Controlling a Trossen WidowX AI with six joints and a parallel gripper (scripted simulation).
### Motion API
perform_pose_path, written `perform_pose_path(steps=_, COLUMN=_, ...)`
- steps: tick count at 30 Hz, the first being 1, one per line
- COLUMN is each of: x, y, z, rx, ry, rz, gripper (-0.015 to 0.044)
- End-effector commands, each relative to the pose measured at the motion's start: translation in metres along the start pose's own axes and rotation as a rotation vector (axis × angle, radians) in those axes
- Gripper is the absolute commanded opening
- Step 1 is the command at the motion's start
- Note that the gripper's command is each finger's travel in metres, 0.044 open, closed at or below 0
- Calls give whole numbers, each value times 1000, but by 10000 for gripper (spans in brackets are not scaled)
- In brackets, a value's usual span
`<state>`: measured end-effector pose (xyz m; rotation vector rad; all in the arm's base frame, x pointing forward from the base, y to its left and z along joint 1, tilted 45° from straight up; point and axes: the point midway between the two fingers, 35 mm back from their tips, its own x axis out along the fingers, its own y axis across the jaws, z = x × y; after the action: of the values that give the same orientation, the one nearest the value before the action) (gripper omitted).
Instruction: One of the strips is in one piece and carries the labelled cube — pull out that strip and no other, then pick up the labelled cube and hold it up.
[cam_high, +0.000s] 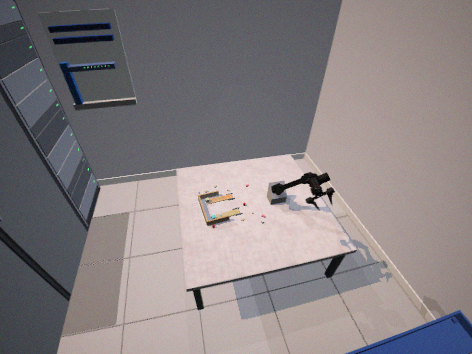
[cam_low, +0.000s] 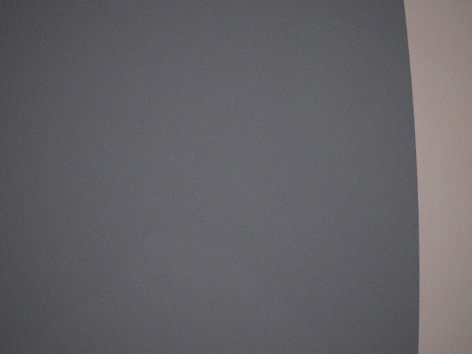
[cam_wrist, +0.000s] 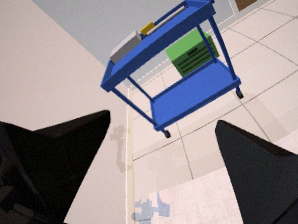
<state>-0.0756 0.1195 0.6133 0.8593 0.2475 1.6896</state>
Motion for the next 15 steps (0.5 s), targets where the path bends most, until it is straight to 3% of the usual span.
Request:
perform_pose_path(steps=1, x=6, y=-58, z=32, rx=-8, ry=-63, rz=-90, gripper=400)
perform_pose_path(steps=8, x=-9, y=-174, z=84, rx=-29, ry=-168, rz=-280, gripper=400)
perform_pose_path(steps=15, x=-56, y=-283, z=115, rx=-48, ry=-256, rz=-481, gripper=400)
